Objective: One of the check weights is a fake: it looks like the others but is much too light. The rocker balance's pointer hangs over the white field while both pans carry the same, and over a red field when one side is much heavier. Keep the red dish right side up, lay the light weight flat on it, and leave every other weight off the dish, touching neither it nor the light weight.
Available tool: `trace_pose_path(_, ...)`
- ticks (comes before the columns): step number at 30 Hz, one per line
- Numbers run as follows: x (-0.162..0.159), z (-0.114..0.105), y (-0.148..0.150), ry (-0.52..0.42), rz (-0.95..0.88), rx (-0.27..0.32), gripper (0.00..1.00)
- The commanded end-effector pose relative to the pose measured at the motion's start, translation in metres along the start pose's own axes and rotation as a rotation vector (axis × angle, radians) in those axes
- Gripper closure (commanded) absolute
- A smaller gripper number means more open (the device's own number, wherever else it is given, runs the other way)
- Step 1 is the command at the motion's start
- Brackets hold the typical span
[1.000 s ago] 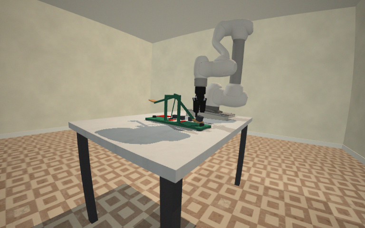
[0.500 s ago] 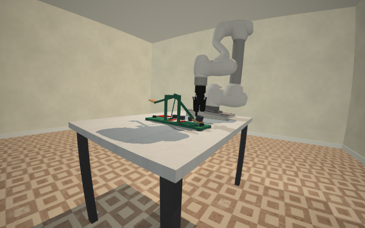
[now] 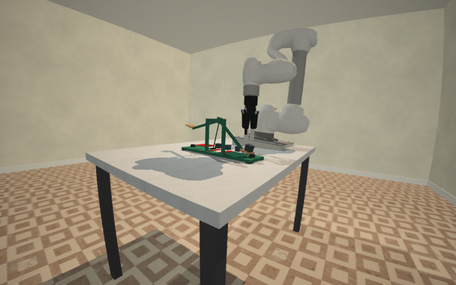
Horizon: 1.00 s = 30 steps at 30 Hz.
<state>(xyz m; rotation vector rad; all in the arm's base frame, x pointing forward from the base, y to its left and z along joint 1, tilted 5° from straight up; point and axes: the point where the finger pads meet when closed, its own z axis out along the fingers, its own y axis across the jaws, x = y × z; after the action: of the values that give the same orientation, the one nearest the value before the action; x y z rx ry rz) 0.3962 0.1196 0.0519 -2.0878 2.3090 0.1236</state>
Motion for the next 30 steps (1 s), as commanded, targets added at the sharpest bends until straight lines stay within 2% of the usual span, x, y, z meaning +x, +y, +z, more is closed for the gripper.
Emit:
trace_pose_path(1, 0.0, -0.0137, 0.0001, 0.0, 0.0, 0.0, 0.65)
trace_pose_path(8, 0.0, -0.0227, 0.0001, 0.0, 0.0, 0.0, 0.65)
trace_pose_path(9, 0.0, -0.0227, 0.0001, 0.0, 0.0, 0.0, 0.0)
trace_pose_path(30, 0.0008, -0.0226, -0.0001, 0.0, -0.003, 0.0, 0.0)
